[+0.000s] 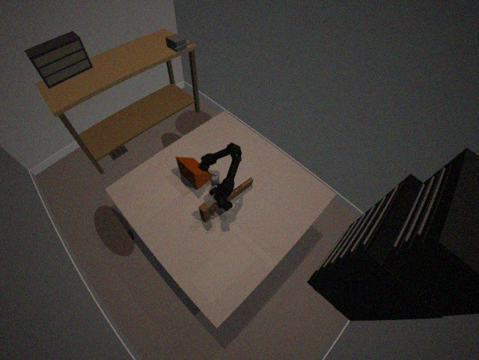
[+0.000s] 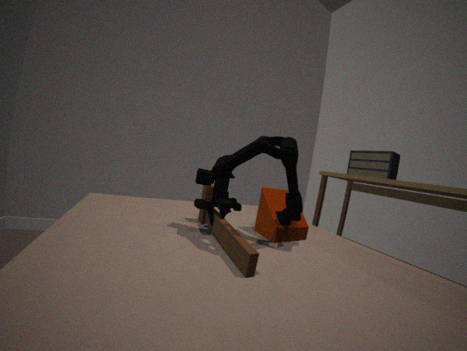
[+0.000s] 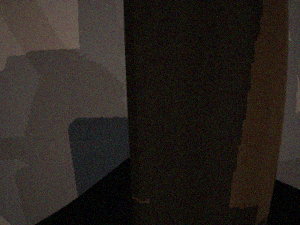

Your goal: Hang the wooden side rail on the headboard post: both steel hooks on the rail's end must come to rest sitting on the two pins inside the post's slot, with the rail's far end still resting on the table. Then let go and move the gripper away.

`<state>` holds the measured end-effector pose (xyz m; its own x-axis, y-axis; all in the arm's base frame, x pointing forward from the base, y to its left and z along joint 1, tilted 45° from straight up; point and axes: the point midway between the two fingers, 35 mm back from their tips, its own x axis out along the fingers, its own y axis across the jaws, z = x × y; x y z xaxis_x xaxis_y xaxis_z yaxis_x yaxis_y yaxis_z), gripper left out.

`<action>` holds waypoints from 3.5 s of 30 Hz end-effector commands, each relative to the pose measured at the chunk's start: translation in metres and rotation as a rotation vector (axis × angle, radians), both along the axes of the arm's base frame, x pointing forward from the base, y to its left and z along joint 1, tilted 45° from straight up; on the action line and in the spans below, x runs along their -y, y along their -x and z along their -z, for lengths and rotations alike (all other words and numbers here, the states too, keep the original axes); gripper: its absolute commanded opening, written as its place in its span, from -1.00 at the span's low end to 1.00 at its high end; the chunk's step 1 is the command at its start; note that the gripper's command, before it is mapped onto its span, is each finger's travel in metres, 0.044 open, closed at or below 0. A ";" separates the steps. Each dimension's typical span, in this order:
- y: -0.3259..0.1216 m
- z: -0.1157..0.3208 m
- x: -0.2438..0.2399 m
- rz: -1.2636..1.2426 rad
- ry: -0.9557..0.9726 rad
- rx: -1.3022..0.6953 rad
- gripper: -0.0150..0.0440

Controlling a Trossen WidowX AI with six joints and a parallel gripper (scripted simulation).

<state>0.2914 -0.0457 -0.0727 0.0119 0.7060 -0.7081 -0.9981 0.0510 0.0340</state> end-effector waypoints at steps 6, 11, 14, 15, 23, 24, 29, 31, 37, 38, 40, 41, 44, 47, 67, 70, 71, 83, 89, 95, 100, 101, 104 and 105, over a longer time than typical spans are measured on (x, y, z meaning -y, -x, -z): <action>-0.001 0.001 0.005 0.005 0.009 0.007 -0.49; -0.002 0.001 0.006 0.005 0.009 0.007 -0.49; -0.002 0.001 0.006 0.005 0.009 0.007 -0.49; -0.002 0.001 0.006 0.005 0.009 0.007 -0.49; -0.002 0.001 0.007 0.005 0.009 0.007 -0.49; -0.002 0.002 0.007 0.005 0.009 0.007 -0.49; -0.001 0.002 0.007 0.005 0.009 0.007 -0.49; -0.001 0.003 0.007 0.005 0.009 0.007 -0.49; -0.002 0.003 0.007 0.005 0.009 0.007 -0.49; -0.002 0.003 0.007 0.005 0.009 0.007 -0.49; -0.002 0.003 0.008 0.005 0.009 0.007 -0.49; -0.002 0.003 0.008 0.005 0.009 0.007 -0.49; -0.002 0.003 0.008 0.005 0.009 0.007 -0.49; -0.002 0.003 0.009 0.005 0.009 0.007 -0.49; -0.002 0.005 0.010 0.005 0.009 0.007 -0.49; -0.002 0.005 0.010 0.005 0.009 0.007 -0.49; -0.002 0.005 0.010 0.005 0.009 0.007 -0.49; -0.002 0.006 0.011 0.005 0.010 0.007 -0.49; -0.001 0.007 0.011 0.005 0.010 0.007 -0.49; -0.002 0.007 0.011 0.005 0.010 0.007 -0.49; -0.002 0.007 0.012 0.005 0.010 0.007 -0.49; -0.002 0.007 0.012 0.005 0.010 0.007 -0.49; -0.002 0.007 0.012 0.005 0.010 0.007 -0.49; -0.002 0.007 0.013 0.005 0.010 0.007 -0.49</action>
<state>0.2914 -0.0526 -0.0801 0.0113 0.7060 -0.7081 -0.9981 0.0515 0.0353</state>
